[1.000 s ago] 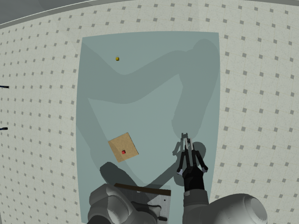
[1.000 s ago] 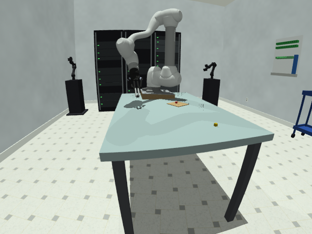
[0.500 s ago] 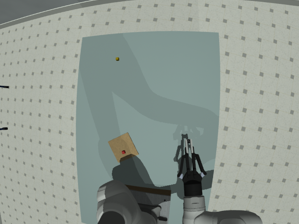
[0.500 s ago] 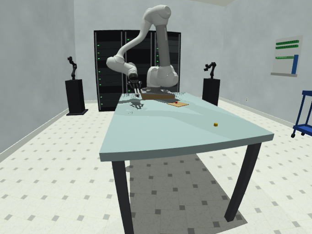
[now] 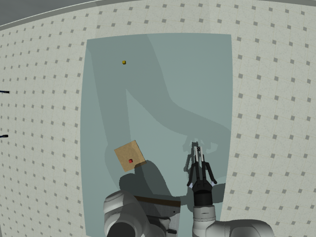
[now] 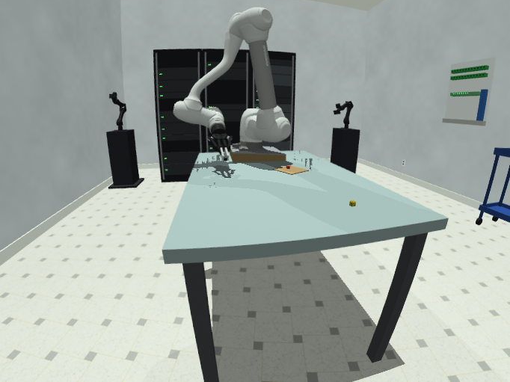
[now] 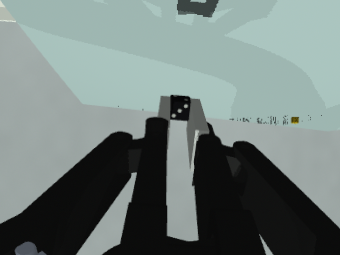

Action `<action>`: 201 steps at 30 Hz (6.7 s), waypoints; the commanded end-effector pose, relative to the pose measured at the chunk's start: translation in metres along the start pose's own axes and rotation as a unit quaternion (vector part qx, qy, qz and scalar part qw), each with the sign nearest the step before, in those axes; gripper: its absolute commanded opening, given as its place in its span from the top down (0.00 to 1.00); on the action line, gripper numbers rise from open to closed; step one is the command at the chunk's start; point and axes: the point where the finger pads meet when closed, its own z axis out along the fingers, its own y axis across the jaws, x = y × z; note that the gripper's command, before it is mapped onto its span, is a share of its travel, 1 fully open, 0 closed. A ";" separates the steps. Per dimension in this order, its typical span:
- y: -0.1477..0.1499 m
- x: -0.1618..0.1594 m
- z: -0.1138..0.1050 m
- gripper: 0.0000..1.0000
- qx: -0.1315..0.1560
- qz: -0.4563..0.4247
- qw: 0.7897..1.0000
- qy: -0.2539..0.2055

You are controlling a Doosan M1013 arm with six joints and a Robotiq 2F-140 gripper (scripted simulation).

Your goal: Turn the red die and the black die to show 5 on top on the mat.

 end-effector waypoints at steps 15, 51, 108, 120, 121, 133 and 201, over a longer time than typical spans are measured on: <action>0.000 0.048 0.026 0.84 0.000 0.000 1.000 0.000; 0.000 0.060 0.032 0.84 0.000 0.000 1.000 0.000; 0.000 0.070 0.037 0.84 0.000 0.000 1.000 0.000; 0.000 0.070 0.037 0.84 0.000 0.000 1.000 0.000; 0.000 0.070 0.037 0.84 0.000 0.000 1.000 0.000; 0.000 0.070 0.037 0.82 0.000 0.000 1.000 0.000; 0.000 0.070 0.012 0.73 0.000 0.000 1.000 0.000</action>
